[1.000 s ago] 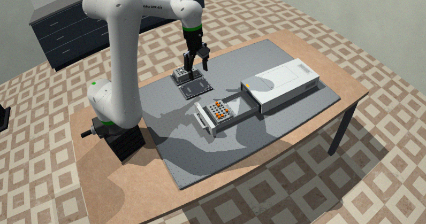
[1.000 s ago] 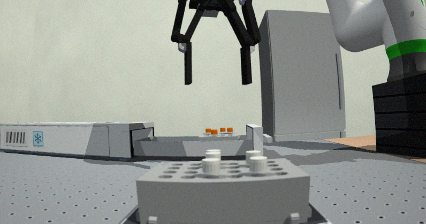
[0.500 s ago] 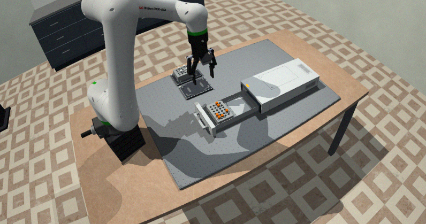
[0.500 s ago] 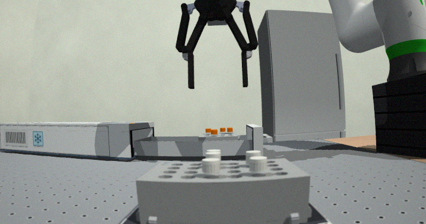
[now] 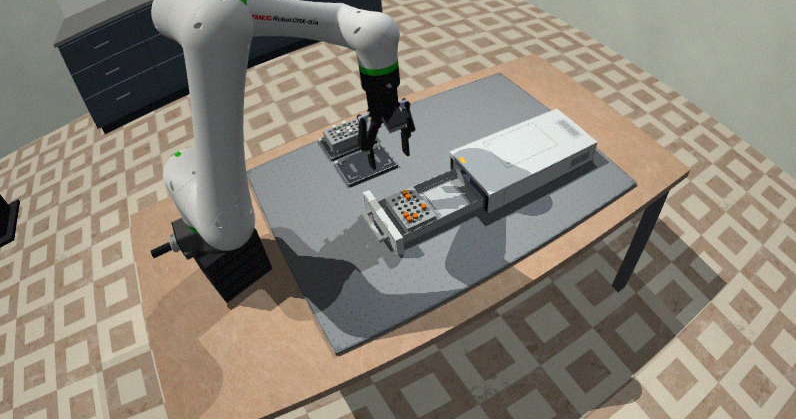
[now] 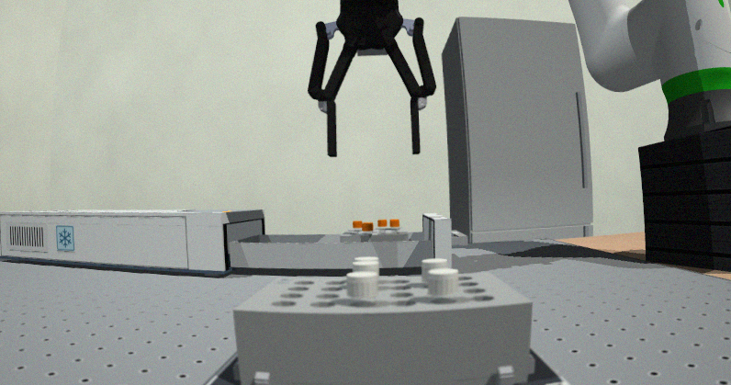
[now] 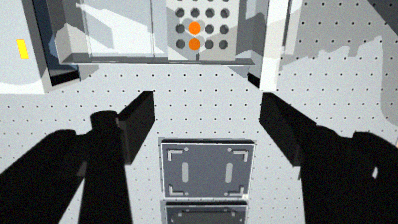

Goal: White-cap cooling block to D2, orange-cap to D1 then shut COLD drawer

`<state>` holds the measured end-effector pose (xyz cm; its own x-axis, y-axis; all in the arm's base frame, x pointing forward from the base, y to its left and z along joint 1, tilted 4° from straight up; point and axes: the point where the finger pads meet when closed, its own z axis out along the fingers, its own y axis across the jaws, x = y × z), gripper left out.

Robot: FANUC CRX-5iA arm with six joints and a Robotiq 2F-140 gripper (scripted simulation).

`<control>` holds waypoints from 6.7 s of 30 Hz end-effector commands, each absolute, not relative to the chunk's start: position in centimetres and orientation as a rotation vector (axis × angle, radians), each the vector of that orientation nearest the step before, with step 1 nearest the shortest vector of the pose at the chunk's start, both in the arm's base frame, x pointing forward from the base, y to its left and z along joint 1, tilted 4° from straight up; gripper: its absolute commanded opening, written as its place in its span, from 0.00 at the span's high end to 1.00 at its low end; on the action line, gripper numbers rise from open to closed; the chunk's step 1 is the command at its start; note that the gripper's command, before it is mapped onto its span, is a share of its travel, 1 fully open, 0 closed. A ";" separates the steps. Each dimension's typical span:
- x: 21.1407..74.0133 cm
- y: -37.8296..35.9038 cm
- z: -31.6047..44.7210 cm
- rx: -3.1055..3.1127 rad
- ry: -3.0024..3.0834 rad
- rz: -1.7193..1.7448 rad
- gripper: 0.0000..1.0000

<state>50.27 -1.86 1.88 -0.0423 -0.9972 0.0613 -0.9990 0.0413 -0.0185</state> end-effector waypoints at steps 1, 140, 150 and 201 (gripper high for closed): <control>50.3 -3.2 2.0 2.153 -2.244 0.088 0.34; 50.4 -11.7 -3.9 2.153 -2.244 0.088 0.34; 50.4 -11.8 -5.0 2.153 -2.244 0.088 0.34; 50.5 -12.0 -8.4 2.153 -2.244 0.088 0.39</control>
